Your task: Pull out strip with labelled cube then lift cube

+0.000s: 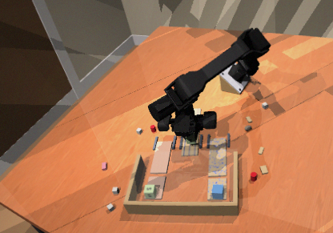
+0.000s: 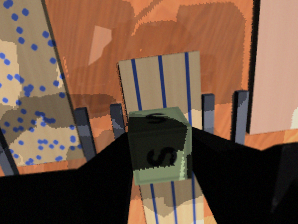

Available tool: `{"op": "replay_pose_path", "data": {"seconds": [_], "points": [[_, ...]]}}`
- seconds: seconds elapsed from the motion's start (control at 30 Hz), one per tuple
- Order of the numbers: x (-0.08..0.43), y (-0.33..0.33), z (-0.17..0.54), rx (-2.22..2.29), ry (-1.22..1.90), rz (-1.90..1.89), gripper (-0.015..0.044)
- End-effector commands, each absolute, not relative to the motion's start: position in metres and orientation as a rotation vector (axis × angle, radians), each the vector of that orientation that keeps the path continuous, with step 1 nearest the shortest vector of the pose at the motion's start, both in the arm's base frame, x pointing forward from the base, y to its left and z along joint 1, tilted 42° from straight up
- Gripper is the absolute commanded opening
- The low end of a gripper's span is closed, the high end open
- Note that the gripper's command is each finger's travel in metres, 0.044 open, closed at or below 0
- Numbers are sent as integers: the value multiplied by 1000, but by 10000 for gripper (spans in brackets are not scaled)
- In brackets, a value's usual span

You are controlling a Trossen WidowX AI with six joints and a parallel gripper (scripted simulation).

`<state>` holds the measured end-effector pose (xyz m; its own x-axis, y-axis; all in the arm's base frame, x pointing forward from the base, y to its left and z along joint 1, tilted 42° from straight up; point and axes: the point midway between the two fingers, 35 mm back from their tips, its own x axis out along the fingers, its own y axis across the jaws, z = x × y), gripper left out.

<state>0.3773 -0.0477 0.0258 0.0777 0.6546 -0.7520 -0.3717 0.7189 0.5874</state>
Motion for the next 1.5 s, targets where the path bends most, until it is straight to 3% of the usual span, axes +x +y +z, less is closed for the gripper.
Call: {"op": "replay_pose_path", "data": {"seconds": [0.0,0.7,1.47], "points": [[361,-54,36,263,1275,781,0],[300,-54,38,268,1277,782,0],[296,-77,65,268,1278,781,0]]}}
